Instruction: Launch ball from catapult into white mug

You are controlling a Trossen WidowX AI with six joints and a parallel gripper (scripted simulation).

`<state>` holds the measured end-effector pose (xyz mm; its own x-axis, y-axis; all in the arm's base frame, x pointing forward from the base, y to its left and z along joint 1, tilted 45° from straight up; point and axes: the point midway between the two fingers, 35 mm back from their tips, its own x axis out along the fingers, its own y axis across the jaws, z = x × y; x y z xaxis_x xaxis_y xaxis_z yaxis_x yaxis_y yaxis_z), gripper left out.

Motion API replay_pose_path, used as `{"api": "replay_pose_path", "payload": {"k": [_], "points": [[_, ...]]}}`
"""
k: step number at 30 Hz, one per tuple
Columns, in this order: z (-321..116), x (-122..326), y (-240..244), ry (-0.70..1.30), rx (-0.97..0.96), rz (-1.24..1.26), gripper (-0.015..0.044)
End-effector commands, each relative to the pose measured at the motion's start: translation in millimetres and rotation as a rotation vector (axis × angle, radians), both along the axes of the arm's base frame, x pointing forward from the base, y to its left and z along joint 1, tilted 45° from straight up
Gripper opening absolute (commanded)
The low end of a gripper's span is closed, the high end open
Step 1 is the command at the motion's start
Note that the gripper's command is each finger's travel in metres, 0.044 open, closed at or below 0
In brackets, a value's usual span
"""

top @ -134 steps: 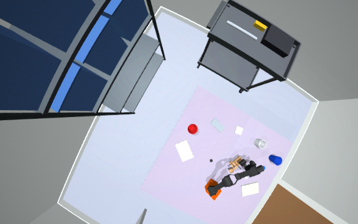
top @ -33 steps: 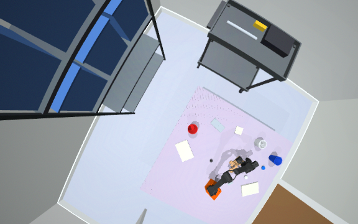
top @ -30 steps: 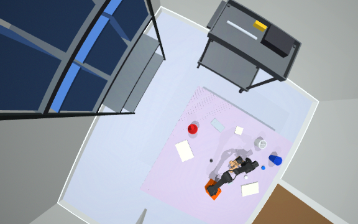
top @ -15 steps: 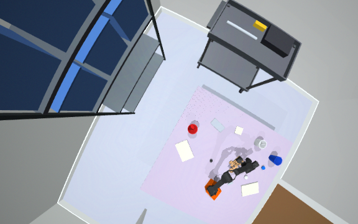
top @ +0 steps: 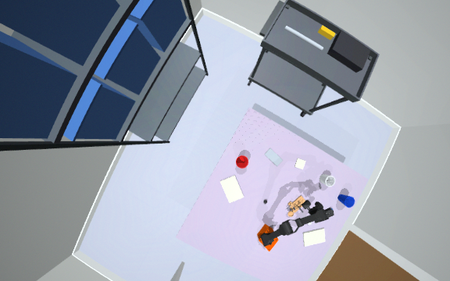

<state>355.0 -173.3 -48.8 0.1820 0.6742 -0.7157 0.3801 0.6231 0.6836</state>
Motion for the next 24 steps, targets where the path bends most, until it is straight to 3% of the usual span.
{"api": "replay_pose_path", "payload": {"k": [1,5,24], "points": [[1,-4,1,0.008,0.007,0.007,0.044],[-29,3,30,0.007,0.008,0.007,0.044],[-46,8,46,0.007,0.009,0.007,0.044]]}}
